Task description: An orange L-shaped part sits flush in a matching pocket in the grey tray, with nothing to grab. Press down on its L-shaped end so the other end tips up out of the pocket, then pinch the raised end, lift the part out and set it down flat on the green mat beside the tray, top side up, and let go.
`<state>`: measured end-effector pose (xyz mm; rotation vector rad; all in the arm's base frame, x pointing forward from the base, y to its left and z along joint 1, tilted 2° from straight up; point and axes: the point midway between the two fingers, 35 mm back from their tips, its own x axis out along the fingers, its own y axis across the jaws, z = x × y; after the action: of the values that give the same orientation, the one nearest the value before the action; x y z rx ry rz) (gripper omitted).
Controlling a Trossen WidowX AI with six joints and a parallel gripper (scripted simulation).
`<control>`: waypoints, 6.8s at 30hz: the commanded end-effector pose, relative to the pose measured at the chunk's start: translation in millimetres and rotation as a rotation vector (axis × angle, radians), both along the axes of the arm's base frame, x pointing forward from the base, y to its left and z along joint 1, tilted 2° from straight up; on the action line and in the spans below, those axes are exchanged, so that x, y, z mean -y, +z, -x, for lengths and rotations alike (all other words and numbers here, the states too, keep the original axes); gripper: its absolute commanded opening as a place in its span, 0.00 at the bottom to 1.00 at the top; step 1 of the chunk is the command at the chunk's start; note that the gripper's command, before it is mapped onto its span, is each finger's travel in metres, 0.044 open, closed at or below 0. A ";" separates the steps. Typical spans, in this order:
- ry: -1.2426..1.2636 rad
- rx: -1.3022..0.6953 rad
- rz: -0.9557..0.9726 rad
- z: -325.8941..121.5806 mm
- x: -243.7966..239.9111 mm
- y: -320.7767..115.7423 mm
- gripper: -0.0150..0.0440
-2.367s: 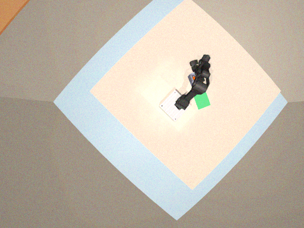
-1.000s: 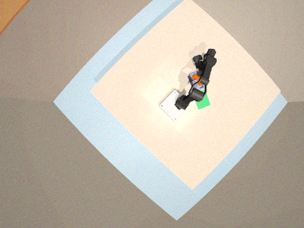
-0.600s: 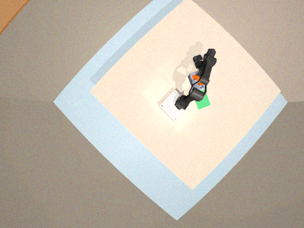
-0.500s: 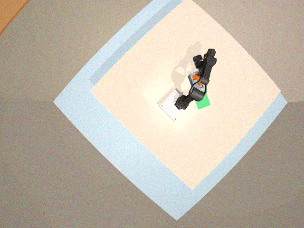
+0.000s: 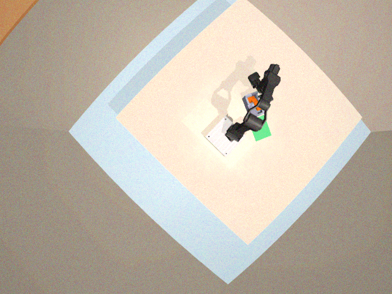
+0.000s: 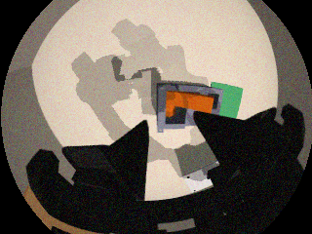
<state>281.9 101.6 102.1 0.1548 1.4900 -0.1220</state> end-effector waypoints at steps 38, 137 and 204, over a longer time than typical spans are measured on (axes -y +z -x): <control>1.390 -0.017 0.107 20.0 73.6 -25.1 0.73; 1.390 -0.017 0.107 20.0 73.7 -28.1 0.25; 1.391 -0.032 0.115 85.1 213.2 0.1 0.25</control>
<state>205.0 -105.3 104.5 -0.9801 1.3323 0.8917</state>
